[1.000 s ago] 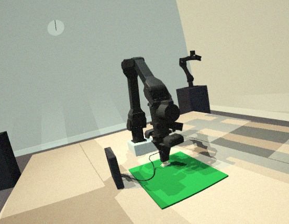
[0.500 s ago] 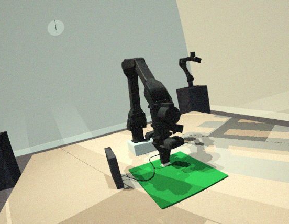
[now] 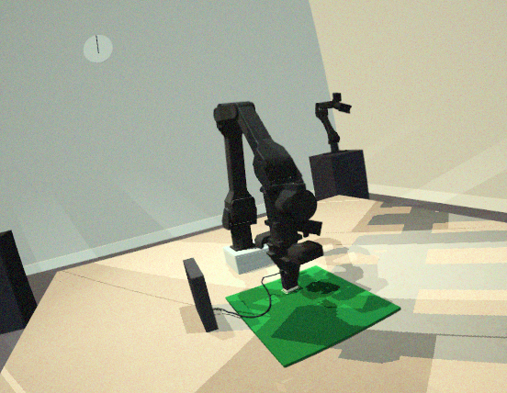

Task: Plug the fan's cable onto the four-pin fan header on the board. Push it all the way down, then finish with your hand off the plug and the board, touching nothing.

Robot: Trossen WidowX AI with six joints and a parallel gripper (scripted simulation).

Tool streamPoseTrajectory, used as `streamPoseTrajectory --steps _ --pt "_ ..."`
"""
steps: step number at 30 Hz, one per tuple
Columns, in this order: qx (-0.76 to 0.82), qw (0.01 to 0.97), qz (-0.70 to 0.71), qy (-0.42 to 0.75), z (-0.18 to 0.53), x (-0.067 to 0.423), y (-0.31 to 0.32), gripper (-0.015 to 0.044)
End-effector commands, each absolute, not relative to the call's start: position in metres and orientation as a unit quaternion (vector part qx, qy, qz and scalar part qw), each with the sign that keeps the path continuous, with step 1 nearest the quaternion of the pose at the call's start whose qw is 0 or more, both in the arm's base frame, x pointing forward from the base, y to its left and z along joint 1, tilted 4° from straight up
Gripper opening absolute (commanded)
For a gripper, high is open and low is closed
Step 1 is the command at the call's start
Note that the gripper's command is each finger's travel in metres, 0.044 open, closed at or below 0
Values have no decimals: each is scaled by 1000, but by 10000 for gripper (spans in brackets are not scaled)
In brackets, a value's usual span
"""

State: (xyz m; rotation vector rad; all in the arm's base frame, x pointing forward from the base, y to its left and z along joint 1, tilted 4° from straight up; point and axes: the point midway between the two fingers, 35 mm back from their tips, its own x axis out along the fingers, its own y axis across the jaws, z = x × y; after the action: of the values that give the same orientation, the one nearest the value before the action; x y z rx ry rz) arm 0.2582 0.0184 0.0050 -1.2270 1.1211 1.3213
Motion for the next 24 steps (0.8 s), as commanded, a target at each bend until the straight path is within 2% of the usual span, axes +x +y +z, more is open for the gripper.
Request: streamPoseTrajectory --steps 1,4,7,11,18,24 --pt "-505 488 543 461 5 258 18 184" --pt "-505 488 543 461 5 258 18 260" --pt "-505 488 543 461 8 259 18 260" --pt "-505 487 543 462 57 260 15 260" --pt "-505 487 543 462 61 260 17 260" --pt "-504 489 544 460 66 266 88 260"
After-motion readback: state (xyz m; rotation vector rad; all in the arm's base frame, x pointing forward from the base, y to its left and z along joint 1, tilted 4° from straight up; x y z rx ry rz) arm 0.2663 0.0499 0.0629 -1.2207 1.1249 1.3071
